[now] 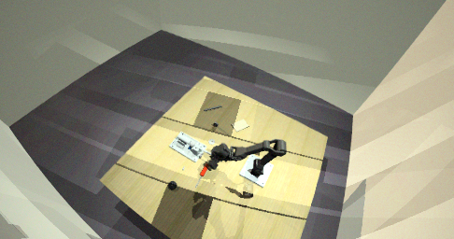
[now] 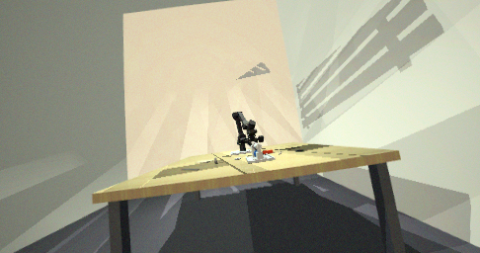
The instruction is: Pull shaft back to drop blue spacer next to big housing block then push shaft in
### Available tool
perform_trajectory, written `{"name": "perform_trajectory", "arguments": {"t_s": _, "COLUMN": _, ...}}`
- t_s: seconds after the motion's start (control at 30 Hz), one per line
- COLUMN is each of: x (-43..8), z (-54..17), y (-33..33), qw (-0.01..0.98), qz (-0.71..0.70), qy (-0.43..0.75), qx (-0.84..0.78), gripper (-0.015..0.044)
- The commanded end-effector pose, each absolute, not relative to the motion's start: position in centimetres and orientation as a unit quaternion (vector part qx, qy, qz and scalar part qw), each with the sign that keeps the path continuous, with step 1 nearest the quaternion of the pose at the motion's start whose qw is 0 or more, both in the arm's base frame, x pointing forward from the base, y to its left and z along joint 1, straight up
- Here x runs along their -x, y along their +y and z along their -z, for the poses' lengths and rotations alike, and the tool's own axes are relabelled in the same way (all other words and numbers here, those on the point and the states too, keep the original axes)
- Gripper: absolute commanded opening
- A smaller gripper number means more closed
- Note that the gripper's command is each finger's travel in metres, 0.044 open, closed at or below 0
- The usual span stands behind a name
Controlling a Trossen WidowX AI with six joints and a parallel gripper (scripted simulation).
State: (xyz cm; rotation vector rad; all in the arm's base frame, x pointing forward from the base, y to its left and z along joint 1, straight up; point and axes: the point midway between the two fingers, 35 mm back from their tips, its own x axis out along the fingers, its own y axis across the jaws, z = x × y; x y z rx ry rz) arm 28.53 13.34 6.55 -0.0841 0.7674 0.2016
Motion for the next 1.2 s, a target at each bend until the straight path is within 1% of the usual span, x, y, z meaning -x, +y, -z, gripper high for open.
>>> {"name": "perform_trajectory", "arguments": {"t_s": 0.0, "x": -28.53, "z": -6.55, "y": 13.34, "qw": 0.921, "qz": -0.098, "qy": 0.374, "qx": 0.041, "gripper": 0.0000}}
{"name": "perform_trajectory", "arguments": {"t_s": 1.17, "x": -29.41, "z": -6.55, "y": 13.53, "qw": 0.922, "qz": -0.096, "qy": 0.373, "qx": 0.039, "gripper": 0.0000}}
